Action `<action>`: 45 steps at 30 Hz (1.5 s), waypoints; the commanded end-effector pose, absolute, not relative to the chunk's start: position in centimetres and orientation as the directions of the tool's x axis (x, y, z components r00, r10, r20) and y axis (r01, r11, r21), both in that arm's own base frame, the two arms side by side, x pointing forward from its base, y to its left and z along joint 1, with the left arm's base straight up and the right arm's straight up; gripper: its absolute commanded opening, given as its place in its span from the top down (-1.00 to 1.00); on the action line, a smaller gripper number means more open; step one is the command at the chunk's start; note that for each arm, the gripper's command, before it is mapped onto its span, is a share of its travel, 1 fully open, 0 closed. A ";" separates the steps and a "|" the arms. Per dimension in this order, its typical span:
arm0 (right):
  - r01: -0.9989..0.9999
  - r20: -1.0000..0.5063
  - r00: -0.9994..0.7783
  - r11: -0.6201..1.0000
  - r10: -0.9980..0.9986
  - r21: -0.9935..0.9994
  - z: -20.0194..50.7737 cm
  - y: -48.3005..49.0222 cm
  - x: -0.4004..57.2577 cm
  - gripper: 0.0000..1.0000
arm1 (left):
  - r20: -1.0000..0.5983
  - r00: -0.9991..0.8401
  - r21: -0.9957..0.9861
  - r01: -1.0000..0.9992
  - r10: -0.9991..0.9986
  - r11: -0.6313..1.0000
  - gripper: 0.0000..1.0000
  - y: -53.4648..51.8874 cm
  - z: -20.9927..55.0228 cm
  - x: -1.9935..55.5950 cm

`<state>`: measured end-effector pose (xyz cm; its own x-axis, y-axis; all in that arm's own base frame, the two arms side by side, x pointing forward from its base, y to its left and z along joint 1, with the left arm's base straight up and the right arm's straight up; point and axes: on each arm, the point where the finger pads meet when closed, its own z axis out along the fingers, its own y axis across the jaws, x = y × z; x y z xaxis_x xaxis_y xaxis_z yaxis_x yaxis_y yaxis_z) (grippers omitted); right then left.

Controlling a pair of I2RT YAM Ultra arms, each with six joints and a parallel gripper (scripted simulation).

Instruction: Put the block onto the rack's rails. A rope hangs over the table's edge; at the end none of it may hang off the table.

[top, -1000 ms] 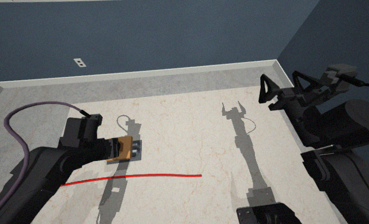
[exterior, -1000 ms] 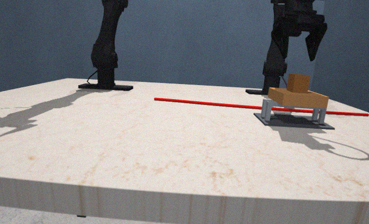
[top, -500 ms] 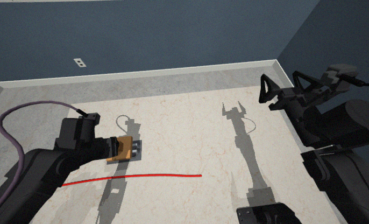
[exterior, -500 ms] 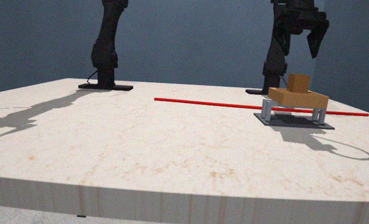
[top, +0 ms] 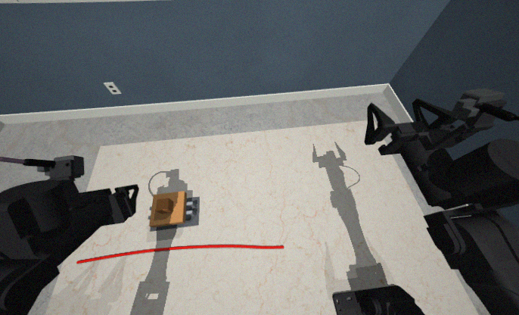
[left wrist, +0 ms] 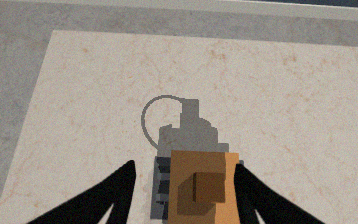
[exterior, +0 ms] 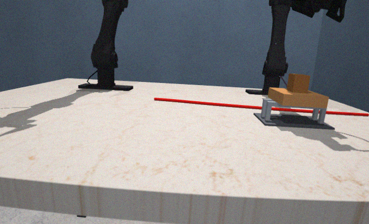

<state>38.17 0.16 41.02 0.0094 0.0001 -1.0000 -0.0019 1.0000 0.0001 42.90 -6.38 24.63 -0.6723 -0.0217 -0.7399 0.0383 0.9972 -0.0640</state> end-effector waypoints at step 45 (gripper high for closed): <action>0.028 -0.992 0.125 1.000 -0.012 -0.008 45.1 -0.7 37.2 -1.00 | -0.998 0.059 -0.011 0.005 -0.011 1.000 -0.36 -0.2 43.5 37.2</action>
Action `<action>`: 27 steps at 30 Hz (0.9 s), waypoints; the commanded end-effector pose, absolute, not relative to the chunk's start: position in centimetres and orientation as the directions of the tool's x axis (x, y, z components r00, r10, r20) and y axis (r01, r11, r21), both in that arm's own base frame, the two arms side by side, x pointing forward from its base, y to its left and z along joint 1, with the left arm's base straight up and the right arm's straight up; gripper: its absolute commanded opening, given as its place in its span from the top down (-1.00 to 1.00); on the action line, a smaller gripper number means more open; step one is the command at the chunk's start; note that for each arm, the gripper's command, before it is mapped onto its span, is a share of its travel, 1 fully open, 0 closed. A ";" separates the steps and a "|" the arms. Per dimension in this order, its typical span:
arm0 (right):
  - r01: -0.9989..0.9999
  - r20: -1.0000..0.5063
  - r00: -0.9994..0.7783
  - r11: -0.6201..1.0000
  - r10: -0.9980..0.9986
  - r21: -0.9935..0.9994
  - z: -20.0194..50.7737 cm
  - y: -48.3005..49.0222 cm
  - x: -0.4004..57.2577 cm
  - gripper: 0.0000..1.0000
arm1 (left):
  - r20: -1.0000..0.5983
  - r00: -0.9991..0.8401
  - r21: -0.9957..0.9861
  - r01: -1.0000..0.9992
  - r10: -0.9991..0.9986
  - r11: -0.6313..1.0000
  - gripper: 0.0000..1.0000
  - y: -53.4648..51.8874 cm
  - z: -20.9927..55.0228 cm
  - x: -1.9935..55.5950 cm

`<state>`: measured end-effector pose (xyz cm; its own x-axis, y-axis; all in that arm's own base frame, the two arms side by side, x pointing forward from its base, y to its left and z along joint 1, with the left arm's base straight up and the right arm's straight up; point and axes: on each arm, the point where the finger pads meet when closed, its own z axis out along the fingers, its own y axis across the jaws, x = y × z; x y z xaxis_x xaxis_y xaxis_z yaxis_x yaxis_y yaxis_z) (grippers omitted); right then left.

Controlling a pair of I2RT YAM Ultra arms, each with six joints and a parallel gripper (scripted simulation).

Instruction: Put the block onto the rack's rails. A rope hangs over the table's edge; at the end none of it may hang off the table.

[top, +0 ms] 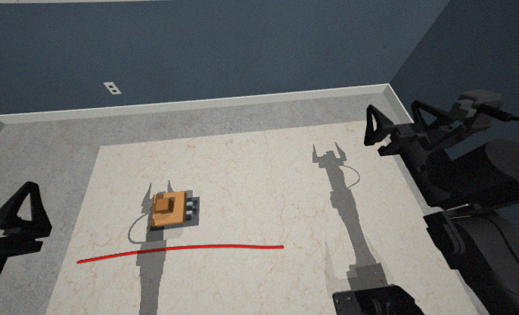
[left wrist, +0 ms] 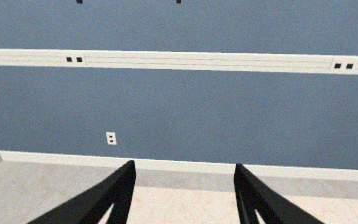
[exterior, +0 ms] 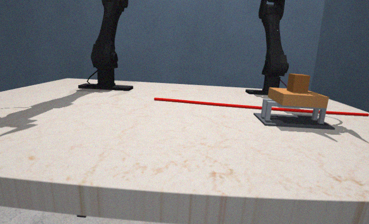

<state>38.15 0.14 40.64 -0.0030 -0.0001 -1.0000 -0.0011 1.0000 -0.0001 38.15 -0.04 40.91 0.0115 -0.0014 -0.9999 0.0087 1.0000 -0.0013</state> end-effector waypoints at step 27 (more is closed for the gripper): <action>-0.012 -0.993 0.120 1.000 -0.007 -0.008 45.0 0.6 37.6 -1.00 | -1.000 0.021 0.011 0.010 0.011 1.000 -0.36 -0.3 42.4 38.1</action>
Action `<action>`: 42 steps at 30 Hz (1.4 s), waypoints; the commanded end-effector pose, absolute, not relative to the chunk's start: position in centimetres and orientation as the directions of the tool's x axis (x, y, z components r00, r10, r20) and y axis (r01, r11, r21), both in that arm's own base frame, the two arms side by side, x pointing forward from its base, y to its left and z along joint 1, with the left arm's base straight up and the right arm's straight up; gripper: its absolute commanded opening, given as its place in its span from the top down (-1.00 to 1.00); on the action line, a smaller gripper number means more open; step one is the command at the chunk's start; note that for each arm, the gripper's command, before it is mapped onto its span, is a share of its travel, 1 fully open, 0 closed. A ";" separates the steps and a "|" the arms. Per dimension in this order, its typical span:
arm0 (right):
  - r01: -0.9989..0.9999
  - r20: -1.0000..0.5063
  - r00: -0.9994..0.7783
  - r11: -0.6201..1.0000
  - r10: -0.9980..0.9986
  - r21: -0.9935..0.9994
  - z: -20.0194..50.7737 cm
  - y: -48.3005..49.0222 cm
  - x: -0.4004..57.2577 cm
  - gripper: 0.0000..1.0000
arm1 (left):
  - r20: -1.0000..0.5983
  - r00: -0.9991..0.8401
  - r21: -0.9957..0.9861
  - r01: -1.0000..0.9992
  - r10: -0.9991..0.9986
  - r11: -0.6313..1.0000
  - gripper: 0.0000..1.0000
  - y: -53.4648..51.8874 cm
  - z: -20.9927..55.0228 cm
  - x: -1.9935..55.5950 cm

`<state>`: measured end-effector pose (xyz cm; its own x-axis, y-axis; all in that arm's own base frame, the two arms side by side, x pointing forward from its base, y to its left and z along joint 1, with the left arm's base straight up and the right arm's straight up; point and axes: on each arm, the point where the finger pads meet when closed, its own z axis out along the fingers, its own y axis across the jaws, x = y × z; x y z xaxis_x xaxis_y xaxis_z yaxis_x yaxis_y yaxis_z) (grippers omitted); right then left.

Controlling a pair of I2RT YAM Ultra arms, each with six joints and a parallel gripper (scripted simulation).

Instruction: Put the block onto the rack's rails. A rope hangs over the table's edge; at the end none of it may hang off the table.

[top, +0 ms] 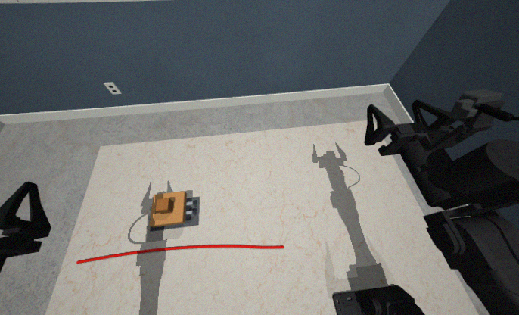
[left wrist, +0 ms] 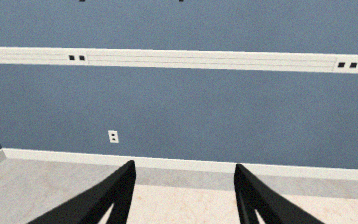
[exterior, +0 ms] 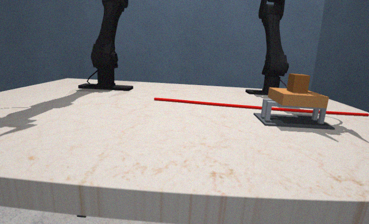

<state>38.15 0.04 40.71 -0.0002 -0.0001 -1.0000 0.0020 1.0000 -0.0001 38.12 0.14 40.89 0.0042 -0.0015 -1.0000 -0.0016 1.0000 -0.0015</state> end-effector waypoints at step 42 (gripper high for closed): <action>-0.011 -0.995 0.097 1.000 -0.007 -0.008 44.2 0.3 38.4 -1.00 | -0.998 0.065 0.011 0.002 0.011 1.000 -0.36 0.0 43.2 37.6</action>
